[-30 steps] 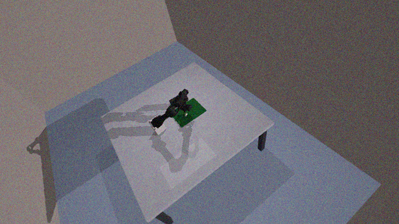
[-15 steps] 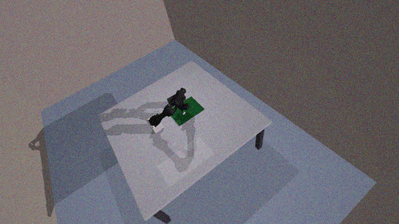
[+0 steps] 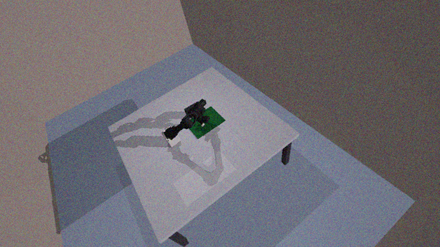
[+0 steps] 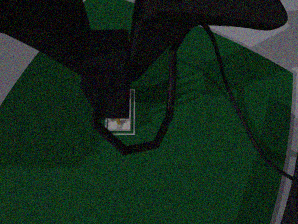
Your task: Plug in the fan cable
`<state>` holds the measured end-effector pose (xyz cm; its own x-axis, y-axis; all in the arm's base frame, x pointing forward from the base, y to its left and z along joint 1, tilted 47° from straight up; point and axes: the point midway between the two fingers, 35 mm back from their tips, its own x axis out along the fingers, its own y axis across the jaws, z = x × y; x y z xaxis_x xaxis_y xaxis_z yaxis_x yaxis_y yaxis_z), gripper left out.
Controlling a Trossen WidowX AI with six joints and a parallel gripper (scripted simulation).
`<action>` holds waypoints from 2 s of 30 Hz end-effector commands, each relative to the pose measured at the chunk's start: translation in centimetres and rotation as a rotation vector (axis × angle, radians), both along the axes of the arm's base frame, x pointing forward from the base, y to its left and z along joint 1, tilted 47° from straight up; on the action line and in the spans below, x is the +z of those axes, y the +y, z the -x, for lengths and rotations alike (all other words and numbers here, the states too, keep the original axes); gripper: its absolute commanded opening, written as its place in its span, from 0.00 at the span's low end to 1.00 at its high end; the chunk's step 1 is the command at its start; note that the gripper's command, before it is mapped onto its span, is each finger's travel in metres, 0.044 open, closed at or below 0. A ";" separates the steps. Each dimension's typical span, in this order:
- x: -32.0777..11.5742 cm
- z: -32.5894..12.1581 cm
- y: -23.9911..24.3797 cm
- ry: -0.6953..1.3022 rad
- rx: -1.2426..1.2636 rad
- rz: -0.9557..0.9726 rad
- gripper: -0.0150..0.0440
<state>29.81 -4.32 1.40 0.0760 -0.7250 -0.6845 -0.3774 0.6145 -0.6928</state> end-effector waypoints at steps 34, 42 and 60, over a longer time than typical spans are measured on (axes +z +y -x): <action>-0.5 0.0 -0.4 0.005 0.009 0.004 0.25; -0.6 -0.1 -0.5 0.005 0.009 0.004 0.25; -1.2 -0.1 -1.2 0.005 0.009 0.005 0.25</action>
<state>29.95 -5.25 0.37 0.0801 -0.7248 -0.6842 -0.3828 0.6115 -0.6925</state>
